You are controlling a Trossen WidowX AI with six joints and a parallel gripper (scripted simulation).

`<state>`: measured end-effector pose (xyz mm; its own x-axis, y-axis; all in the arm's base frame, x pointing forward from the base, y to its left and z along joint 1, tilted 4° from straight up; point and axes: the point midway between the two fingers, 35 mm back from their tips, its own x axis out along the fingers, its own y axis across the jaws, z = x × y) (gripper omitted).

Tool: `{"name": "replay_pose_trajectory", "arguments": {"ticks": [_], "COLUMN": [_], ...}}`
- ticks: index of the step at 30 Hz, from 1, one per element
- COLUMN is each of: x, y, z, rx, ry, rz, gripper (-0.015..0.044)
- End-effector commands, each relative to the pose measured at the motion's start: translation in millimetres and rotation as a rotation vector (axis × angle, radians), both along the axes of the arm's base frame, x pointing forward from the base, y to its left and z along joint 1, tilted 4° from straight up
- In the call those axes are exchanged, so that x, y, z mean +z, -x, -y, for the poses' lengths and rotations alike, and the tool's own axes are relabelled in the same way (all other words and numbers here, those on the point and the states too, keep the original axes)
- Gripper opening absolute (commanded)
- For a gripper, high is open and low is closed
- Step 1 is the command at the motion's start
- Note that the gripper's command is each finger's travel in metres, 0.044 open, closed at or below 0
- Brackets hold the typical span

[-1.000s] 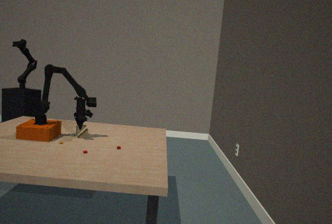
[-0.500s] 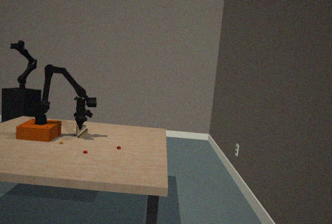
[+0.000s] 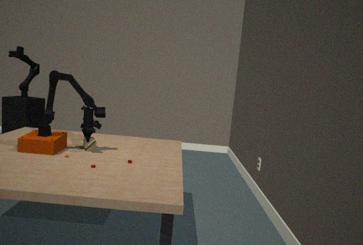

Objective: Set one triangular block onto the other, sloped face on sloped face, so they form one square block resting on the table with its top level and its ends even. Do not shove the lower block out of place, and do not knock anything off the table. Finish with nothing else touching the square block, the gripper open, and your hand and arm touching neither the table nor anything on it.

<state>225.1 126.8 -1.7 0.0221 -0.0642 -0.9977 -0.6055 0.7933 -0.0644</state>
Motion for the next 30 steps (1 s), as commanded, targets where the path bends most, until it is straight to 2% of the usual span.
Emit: {"name": "replay_pose_trajectory", "arguments": {"ticks": [1,30], "x": [-2.9,-19.7], "y": [-0.3,-6.3], "z": [-1.3,-4.0], "rx": [-0.003,-0.004], "ry": [-0.004,-0.003], "rz": [-0.003,-0.001], "gripper": [0.0000,0.0000]}}
